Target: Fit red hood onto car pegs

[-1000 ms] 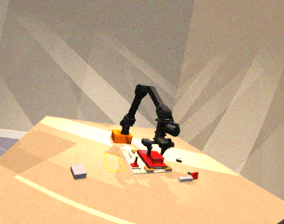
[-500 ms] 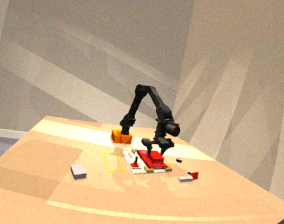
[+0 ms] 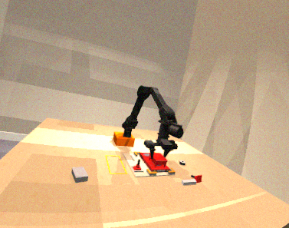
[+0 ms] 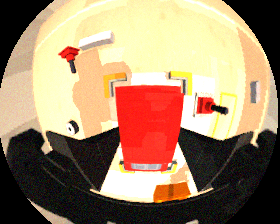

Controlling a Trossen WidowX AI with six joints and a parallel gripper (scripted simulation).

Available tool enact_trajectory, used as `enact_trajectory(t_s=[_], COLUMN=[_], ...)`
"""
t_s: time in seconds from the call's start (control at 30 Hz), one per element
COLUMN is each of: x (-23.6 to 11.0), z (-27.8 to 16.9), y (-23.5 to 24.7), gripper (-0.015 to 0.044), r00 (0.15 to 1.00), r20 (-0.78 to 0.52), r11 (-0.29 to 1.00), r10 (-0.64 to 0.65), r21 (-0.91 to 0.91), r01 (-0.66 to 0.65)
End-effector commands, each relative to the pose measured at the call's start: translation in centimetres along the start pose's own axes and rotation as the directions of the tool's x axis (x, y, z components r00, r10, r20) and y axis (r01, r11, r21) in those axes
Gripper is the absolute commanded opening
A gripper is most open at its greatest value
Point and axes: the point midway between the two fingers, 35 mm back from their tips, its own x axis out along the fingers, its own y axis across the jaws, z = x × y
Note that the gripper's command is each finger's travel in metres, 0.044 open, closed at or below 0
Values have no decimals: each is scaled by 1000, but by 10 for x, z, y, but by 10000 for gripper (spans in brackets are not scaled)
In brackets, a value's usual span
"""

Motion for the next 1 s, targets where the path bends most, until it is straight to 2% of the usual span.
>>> enact_trajectory(t_s=[0.0,0.97], x=[0,9], z=[0,0], y=[0,0], gripper=[0,0], r00=[1000,1000], r20=[4,11], r11=[1000,1000], r10=[-1,1], r21=[0,0], r01=[1,-1])
